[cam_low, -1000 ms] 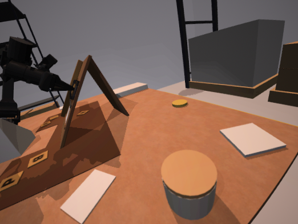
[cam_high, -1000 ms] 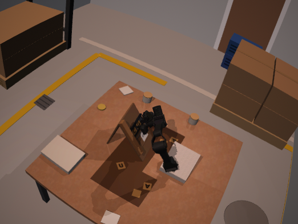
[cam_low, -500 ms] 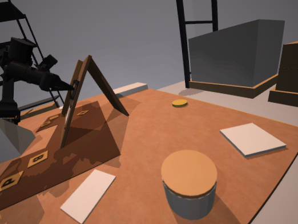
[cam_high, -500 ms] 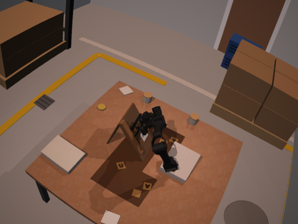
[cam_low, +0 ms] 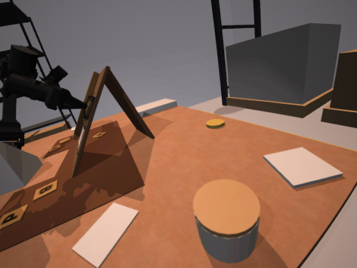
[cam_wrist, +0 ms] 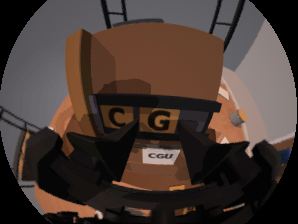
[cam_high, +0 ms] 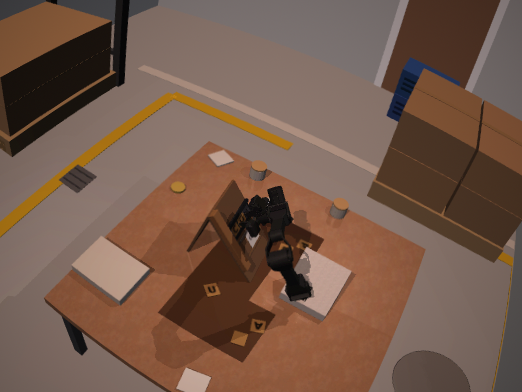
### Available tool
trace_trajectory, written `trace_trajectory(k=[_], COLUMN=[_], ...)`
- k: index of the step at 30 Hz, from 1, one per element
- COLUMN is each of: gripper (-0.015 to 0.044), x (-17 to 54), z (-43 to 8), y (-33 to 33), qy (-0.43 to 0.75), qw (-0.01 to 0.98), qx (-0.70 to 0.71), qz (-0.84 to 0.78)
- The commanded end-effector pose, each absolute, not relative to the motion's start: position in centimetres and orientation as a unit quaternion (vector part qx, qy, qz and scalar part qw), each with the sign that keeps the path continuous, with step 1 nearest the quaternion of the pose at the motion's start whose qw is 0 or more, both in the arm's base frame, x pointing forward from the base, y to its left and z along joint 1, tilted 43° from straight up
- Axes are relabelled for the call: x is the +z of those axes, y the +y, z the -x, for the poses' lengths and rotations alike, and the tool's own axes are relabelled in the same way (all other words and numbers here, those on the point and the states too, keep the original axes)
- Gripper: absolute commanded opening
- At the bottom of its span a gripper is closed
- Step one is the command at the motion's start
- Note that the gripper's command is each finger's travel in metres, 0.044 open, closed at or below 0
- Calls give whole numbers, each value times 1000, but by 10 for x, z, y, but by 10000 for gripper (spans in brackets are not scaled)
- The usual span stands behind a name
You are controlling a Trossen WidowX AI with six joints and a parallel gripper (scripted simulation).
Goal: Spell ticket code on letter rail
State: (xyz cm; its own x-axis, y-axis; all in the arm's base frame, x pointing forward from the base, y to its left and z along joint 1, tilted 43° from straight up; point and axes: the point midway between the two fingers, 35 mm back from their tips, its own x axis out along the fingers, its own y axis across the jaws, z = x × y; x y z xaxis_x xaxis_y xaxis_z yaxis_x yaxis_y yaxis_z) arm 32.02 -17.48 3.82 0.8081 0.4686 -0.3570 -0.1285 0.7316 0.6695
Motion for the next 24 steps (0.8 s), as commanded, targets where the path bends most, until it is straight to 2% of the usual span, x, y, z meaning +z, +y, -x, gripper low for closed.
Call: trace_trajectory(k=[1,24], gripper=[295,295], x=[42,44], z=[-317,-301], y=[-180,-184], qy=[257,258], qw=[896,896], qx=[165,165], qz=[-323,-323])
